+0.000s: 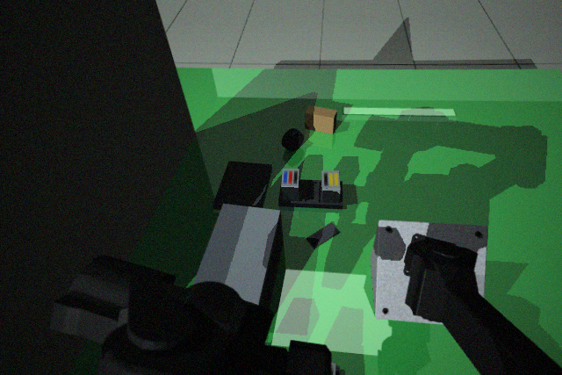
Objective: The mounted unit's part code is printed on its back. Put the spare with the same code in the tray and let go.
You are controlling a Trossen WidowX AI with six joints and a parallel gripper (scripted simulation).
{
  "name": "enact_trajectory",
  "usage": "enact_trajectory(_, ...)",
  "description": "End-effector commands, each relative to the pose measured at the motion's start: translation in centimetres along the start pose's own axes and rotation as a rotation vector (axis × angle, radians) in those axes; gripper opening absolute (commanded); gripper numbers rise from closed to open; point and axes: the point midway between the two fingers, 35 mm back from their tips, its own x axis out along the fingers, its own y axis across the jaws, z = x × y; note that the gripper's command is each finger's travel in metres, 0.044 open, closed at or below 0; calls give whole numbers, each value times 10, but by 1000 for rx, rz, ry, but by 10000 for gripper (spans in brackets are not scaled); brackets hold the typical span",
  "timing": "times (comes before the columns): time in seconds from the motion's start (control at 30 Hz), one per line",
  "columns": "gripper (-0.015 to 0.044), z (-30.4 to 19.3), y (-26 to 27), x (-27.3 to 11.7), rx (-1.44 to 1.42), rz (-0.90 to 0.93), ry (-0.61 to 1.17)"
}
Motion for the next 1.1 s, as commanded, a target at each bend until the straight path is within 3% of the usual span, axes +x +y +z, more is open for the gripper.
enact_trajectory(0.0,0,-14,-14,-2,10,6,9)
enact_trajectory(1.07,0,-173,-106,-22,31,-10,44)
